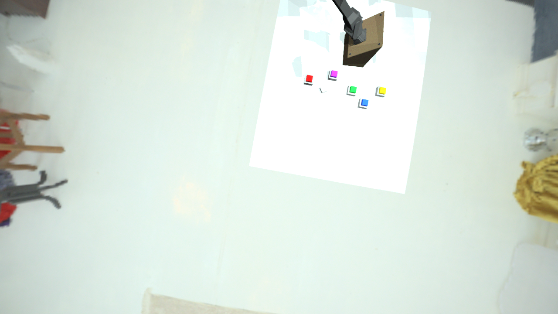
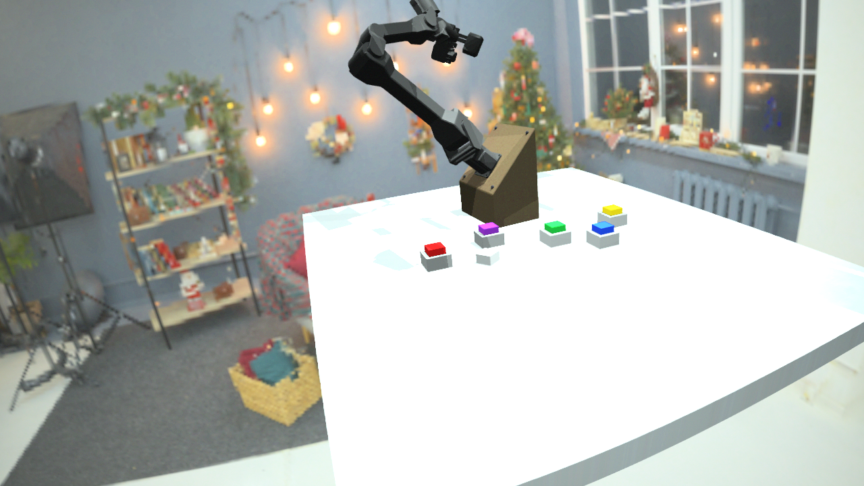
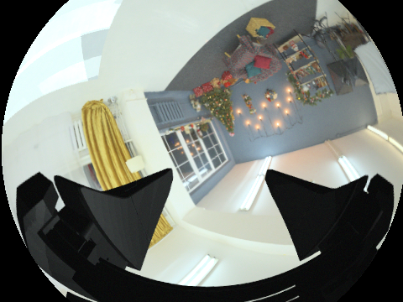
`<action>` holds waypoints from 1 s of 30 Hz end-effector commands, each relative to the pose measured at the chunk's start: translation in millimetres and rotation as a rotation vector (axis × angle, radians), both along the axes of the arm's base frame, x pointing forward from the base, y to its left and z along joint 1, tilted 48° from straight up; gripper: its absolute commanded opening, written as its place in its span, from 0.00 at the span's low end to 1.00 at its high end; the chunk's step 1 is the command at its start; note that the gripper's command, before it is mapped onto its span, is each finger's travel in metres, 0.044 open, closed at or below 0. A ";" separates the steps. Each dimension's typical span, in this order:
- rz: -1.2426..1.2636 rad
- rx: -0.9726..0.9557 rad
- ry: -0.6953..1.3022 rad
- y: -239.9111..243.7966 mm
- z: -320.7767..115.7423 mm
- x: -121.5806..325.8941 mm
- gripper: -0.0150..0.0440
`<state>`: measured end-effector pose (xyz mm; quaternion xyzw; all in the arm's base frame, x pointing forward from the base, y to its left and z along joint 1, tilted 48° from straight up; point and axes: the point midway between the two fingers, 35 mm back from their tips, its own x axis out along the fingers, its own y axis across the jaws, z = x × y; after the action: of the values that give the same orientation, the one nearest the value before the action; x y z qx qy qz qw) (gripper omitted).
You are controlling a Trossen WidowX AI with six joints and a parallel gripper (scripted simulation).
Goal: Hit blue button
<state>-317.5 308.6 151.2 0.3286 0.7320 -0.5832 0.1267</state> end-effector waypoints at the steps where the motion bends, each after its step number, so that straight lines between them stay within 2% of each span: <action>1: -0.299 -0.194 -0.017 40.9 -24.8 46.2 0.93; 8: -0.904 -0.528 0.013 92.2 -70.2 151.6 0.93; 15: -1.533 -0.786 0.108 106.1 -109.9 266.7 0.93; 23: -2.269 -0.959 0.281 77.7 -146.1 392.9 0.93; 30: -2.914 -0.961 0.474 20.9 -168.7 486.6 0.93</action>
<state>136.4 353.4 -10.0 0.5930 -0.3871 -0.4872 -0.5111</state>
